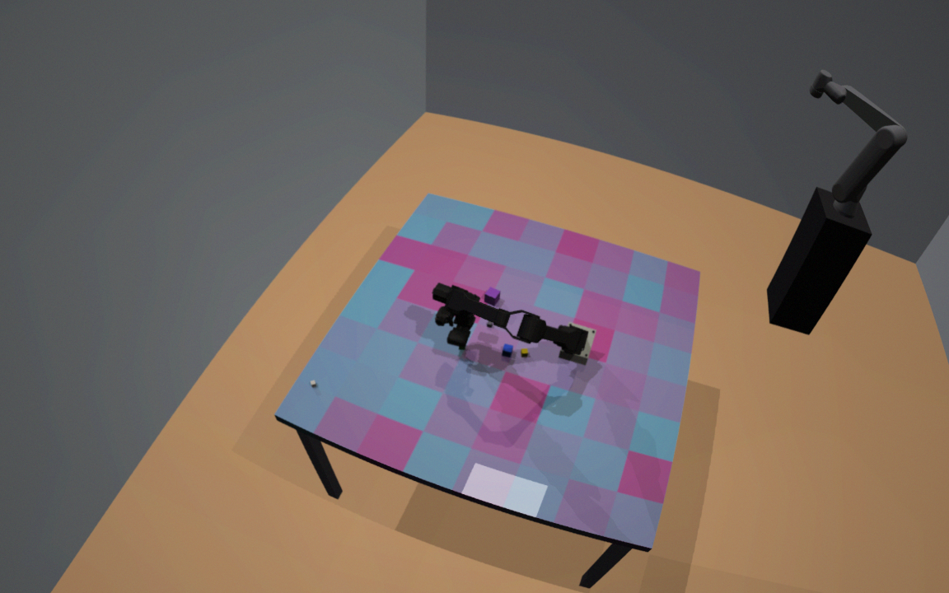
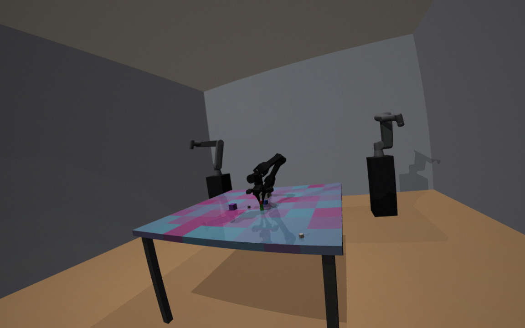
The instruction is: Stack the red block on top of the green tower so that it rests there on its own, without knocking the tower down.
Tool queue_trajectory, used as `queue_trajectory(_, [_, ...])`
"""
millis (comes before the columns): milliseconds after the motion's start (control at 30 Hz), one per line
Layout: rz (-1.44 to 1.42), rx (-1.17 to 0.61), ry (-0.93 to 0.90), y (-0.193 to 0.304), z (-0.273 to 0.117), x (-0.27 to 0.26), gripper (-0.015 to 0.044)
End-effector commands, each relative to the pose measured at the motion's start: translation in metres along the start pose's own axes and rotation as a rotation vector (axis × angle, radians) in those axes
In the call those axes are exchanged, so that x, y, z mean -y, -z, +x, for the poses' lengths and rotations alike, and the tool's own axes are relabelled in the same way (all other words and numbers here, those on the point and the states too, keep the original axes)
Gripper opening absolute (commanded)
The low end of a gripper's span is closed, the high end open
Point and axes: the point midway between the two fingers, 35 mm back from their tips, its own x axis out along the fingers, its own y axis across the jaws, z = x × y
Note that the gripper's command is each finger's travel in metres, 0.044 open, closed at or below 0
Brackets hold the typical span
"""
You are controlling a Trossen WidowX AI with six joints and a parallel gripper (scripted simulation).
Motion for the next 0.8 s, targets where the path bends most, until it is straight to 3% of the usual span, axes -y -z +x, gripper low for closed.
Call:
queue_trajectory(0, [-0.001,-0.001,0.0,0.0001,0.0003,-0.0003,0.0131])
queue_trajectory(400, [-0.001,-0.001,0.0,0.0001,0.0003,-0.0003,0.044])
queue_trajectory(767, [-0.001,-0.001,0.0,0.0001,0.0003,-0.0003,0.044])
